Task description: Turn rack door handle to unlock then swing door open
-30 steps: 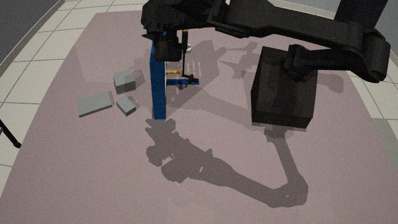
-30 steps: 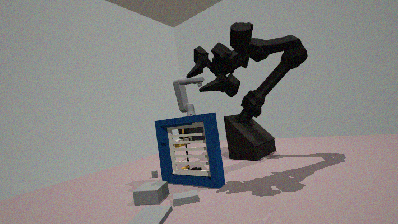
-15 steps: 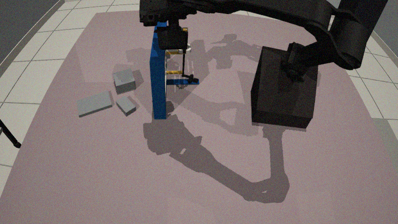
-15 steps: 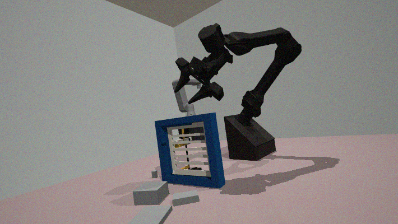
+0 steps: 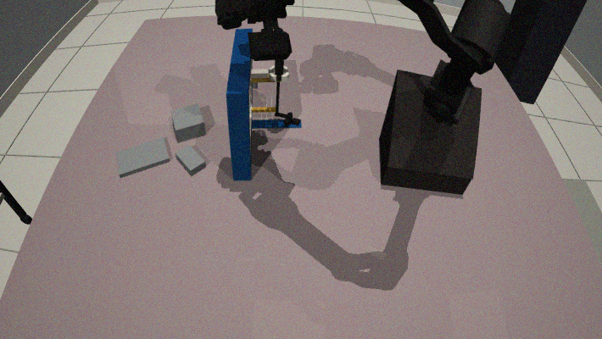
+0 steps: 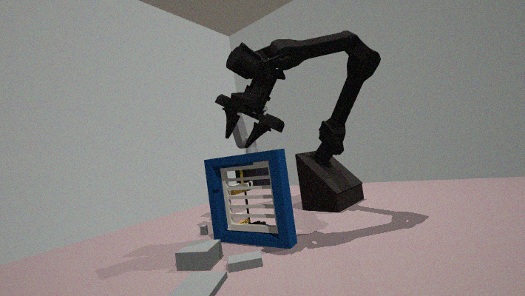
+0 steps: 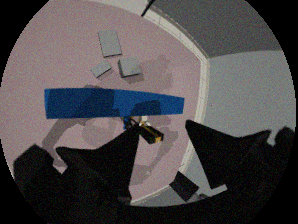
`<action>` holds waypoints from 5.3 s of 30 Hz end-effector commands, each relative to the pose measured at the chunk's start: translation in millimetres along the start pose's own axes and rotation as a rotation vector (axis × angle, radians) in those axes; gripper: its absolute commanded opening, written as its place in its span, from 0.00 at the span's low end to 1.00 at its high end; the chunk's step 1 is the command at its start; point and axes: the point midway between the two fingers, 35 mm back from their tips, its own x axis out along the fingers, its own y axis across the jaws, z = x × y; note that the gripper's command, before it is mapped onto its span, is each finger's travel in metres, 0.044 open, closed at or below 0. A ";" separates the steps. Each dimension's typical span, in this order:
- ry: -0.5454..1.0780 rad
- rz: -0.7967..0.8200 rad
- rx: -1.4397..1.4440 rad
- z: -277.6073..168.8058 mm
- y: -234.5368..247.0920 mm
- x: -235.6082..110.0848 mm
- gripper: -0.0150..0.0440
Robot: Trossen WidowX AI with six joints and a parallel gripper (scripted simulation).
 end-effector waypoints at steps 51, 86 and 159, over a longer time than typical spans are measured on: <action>0.182 0.537 0.198 -58.9 -8.6 59.4 0.75; 0.181 0.540 0.198 -64.3 11.2 87.5 0.38; 0.659 0.195 2.056 -64.3 11.2 87.5 0.73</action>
